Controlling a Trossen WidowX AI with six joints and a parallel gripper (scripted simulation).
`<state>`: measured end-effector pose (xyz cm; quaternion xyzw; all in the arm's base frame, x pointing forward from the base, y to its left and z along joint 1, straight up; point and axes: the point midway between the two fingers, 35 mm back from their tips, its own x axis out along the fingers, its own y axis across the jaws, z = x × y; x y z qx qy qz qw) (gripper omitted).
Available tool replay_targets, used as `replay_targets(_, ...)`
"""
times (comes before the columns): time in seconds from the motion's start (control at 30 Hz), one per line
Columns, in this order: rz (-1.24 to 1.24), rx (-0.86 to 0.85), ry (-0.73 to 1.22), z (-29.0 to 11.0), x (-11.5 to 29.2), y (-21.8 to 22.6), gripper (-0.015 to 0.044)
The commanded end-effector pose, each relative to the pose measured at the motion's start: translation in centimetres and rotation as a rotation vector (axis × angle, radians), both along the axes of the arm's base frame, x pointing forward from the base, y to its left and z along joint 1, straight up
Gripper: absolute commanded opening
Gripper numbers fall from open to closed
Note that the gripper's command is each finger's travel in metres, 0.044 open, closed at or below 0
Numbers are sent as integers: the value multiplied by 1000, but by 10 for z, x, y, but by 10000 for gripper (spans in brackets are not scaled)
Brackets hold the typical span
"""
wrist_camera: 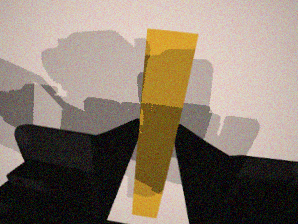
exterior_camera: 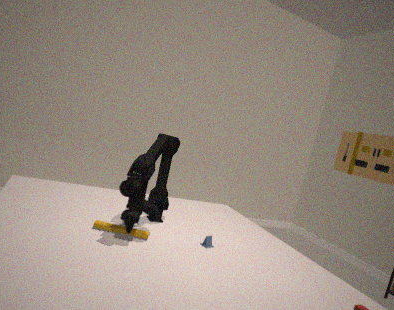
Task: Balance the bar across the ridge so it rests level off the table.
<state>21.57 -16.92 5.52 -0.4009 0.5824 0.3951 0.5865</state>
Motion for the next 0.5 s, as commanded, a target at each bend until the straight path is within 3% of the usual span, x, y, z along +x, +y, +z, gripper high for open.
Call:
replay_targets(0.0, 1, -8, -9, 12, 3, -2, 0)
replay_targets(0.47, 2, -9, -9, 48, 3, -3, 0)
